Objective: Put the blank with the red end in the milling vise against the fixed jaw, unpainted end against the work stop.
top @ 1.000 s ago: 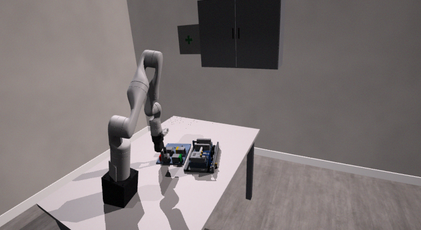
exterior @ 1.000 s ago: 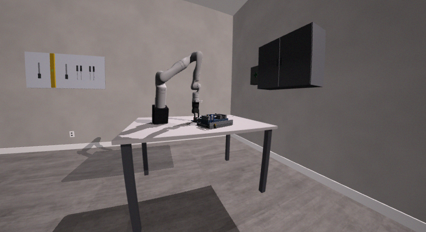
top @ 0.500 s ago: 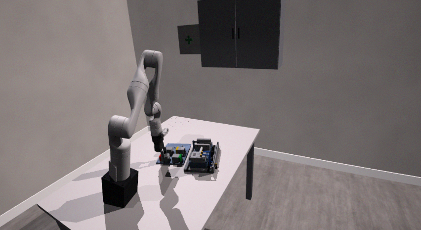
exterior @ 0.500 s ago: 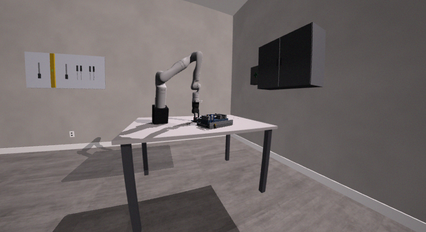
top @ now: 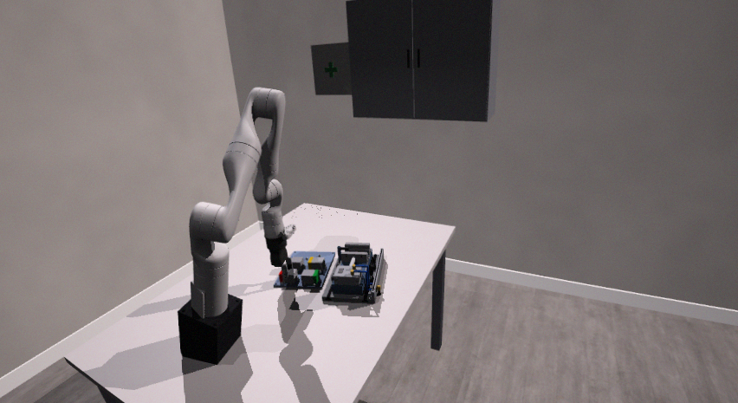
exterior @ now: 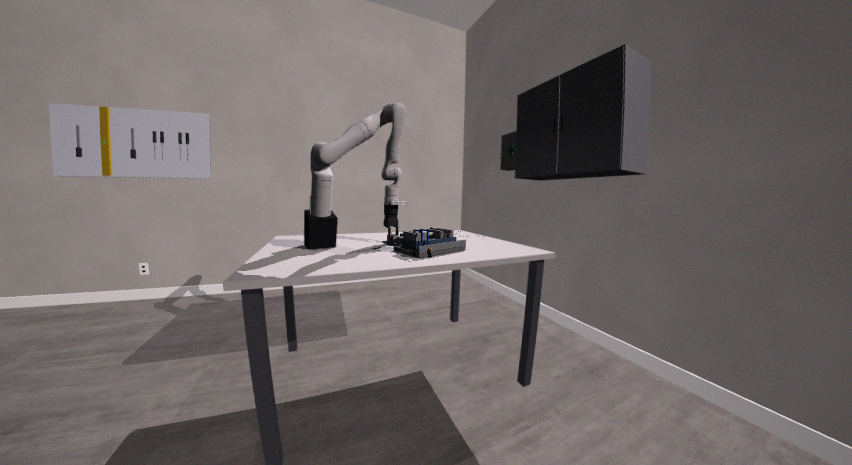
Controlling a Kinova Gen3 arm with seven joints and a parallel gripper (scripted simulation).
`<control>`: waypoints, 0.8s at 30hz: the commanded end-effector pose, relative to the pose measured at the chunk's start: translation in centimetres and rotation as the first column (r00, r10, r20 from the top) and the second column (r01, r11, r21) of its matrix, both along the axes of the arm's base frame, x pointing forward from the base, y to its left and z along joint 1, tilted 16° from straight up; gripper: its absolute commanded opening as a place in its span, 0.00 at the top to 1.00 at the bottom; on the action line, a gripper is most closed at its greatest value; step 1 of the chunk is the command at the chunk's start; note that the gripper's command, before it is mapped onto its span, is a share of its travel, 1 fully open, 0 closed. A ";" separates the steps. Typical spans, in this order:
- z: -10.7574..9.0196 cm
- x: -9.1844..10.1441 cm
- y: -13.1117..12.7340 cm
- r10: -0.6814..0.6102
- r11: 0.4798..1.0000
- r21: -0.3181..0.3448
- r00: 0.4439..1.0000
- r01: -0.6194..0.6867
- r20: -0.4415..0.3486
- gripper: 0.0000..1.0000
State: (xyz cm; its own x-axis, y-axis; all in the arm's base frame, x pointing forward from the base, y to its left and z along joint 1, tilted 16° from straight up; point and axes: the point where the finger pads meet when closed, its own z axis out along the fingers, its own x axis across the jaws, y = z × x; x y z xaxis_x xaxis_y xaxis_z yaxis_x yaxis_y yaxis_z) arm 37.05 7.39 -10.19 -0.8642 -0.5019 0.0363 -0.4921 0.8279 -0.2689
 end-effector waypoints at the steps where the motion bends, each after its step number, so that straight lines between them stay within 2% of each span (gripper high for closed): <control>1: 0.0 0.0 0.1 0.000 1.000 0.001 1.000 0.000 0.001 1.00; 5: 0.0 0.0 0.1 0.000 1.000 0.001 1.000 0.000 0.001 1.00; 20: 2.9 -0.3 0.8 0.000 1.000 0.001 1.000 0.000 0.001 1.00; 24: 3.0 -0.6 0.8 0.004 1.000 -0.004 1.000 -0.004 -0.005 1.00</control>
